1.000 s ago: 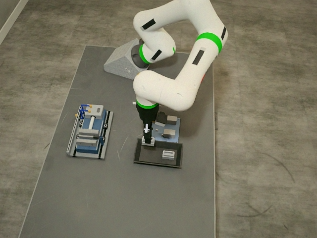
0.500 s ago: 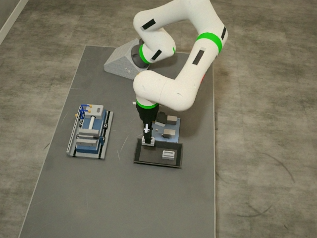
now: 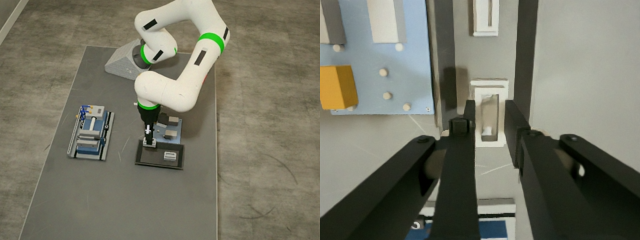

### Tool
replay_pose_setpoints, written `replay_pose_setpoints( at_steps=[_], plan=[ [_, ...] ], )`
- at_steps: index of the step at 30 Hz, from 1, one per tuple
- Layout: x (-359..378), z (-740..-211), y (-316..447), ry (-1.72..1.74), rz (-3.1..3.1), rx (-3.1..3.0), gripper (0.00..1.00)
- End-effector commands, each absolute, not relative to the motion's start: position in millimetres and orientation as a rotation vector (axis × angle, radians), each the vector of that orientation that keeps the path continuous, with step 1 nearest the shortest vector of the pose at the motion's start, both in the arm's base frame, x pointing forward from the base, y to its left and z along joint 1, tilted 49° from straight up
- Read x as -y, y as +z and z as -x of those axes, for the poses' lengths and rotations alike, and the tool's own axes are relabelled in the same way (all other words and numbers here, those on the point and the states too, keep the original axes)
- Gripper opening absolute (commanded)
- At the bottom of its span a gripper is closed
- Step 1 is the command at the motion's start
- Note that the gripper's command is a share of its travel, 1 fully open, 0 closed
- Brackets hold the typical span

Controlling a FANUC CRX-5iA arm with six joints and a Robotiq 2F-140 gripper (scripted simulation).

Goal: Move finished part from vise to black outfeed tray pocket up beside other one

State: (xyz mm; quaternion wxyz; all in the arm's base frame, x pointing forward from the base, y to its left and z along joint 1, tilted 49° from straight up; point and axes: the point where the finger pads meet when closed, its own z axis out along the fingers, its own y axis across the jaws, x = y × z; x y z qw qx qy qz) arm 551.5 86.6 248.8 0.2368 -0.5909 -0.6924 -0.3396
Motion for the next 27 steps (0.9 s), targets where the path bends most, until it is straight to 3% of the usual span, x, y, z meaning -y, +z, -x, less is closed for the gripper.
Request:
replay_pose_setpoints(
  at_steps=[1, 27],
  plan=[
    [-85.9, -551.7, 249.2, -0.932, 1.621, 1.899, 0.10],
    [-96.9, -552.9, 239.6, -0.932, 1.621, 1.899, 0.10]
  ],
)
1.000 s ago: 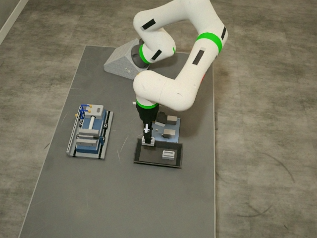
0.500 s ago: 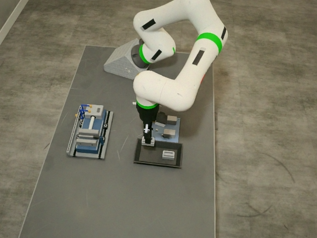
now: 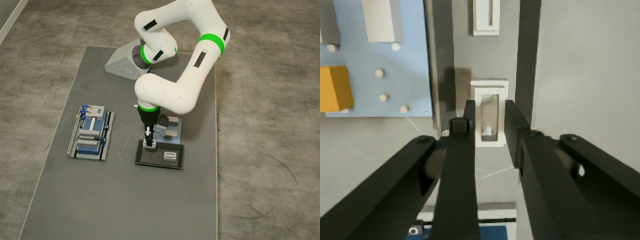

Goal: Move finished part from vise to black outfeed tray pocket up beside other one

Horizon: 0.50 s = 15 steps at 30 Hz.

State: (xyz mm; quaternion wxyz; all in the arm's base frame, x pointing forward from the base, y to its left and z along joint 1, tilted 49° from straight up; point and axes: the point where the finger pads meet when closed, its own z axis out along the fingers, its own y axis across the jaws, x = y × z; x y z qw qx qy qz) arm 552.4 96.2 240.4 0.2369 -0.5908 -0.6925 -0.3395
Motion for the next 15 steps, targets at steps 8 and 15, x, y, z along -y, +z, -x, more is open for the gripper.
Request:
replay_pose_setpoints(
  at_steps=[8, 15],
  plan=[
    [-105.4, -553.8, 232.2, -0.932, 1.621, 1.899, 0.10],
    [-115.5, -554.8, 223.3, -0.932, 1.621, 1.899, 0.10]
  ],
)
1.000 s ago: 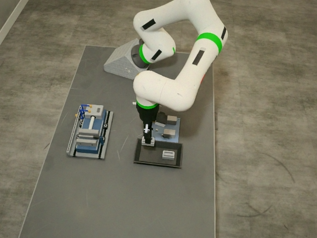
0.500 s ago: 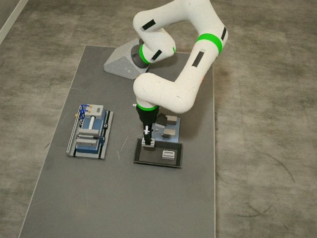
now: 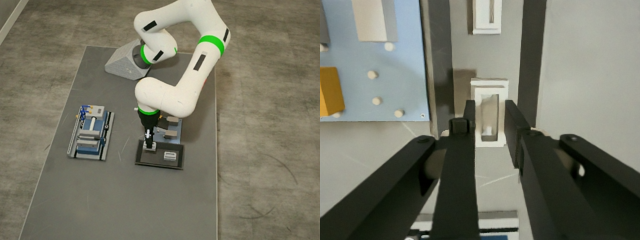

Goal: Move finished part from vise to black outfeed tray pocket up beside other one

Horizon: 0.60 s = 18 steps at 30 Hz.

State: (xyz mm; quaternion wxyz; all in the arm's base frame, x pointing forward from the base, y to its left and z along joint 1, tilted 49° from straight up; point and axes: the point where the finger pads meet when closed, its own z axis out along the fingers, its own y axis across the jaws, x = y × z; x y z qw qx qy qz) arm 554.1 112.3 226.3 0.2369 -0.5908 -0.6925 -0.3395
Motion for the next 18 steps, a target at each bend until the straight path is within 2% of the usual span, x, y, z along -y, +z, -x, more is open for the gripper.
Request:
replay_pose_setpoints(
  at_steps=[1, 18],
  plan=[
    [-117.0, -555.0, 222.0, -0.932, 1.621, 1.899, 0.10],
    [-139.8, -557.4, 202.1, -0.932, 1.621, 1.899, 0.10]
  ],
)
